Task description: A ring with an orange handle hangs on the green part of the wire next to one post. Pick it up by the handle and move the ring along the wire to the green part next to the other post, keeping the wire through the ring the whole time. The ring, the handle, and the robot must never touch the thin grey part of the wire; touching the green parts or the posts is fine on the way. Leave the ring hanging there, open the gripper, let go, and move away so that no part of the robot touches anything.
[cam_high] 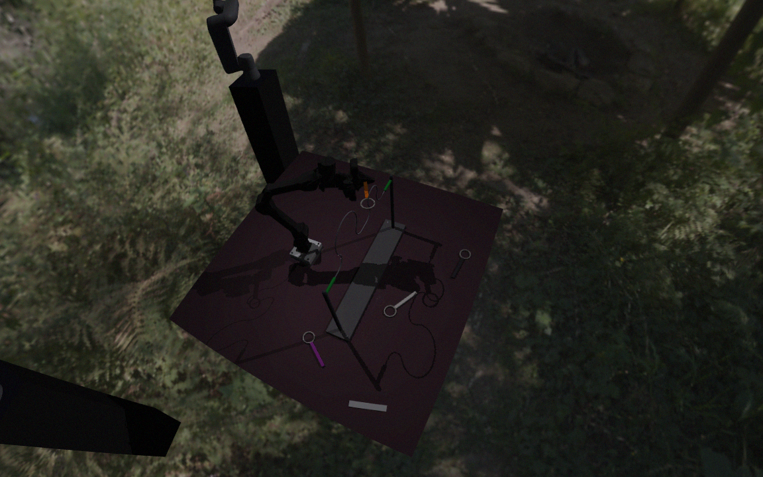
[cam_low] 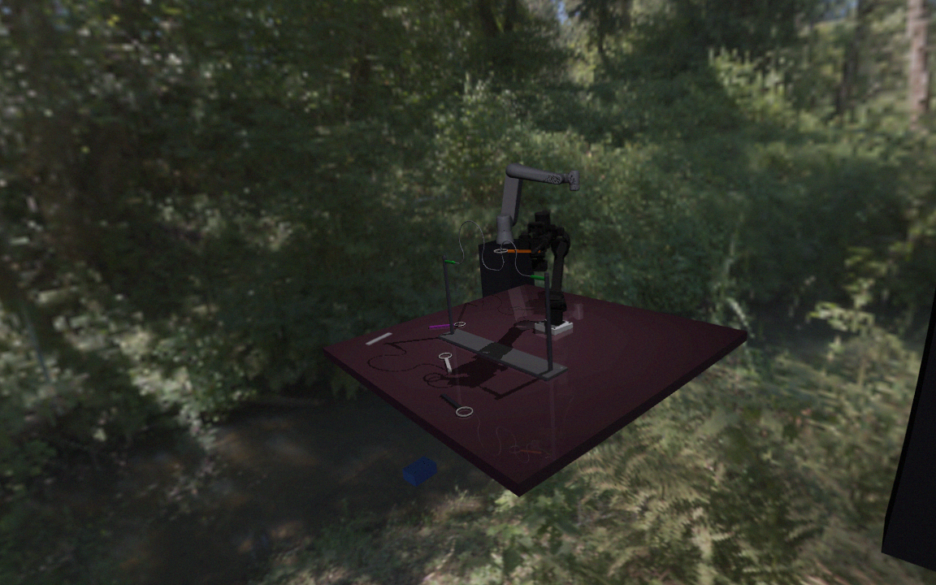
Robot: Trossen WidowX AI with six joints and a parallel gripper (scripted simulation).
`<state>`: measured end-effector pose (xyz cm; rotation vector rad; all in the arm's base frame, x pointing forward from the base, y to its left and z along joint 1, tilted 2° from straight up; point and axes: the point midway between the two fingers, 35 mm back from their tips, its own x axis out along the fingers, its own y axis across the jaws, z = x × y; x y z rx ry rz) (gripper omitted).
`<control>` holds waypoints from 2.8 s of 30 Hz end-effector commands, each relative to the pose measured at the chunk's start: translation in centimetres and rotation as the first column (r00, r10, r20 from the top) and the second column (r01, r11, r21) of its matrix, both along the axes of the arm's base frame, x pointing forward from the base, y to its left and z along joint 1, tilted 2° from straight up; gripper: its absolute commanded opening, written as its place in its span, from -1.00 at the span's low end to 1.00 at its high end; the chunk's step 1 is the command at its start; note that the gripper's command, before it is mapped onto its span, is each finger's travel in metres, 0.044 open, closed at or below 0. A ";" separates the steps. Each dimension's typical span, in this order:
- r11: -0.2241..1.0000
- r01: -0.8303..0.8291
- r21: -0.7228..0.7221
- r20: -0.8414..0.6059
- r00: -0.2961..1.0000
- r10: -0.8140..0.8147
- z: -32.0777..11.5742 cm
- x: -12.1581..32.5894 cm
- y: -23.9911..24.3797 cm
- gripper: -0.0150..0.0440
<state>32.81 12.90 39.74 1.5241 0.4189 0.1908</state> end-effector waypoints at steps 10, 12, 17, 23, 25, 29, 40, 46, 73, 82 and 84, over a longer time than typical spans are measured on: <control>0.956 -0.009 -0.293 -0.033 0.999 -0.001 -2.0 0.0 -0.3 -1.00; 0.941 -0.012 -0.338 -0.039 0.999 -0.002 -2.3 0.0 -0.4 -1.00; 0.893 -0.020 -0.449 -0.054 0.999 -0.005 -3.1 0.0 -0.8 -1.00; 0.819 -0.031 -0.572 -0.070 0.997 -0.011 -4.0 -0.1 -1.3 -1.00; 0.791 -0.036 -0.611 -0.076 0.997 -0.013 -4.3 -0.2 -1.5 -1.00; 0.728 -0.045 -0.684 -0.086 0.996 -0.019 -4.8 -0.2 -2.0 -1.00; 0.523 -0.073 -0.849 -0.110 0.993 -0.040 -6.1 -0.4 -3.5 -1.00; 0.395 -0.090 -0.914 -0.121 0.991 -0.055 -6.6 -0.6 -4.4 -1.00; -0.241 -0.167 -0.956 -0.139 0.982 -0.130 -6.9 -1.1 -9.1 -1.00; -0.443 -0.190 -0.876 -0.133 0.979 -0.155 -6.3 -1.3 -10.6 -1.00; -0.485 -0.194 -0.852 -0.131 0.978 -0.161 -6.1 -1.3 -10.9 -1.00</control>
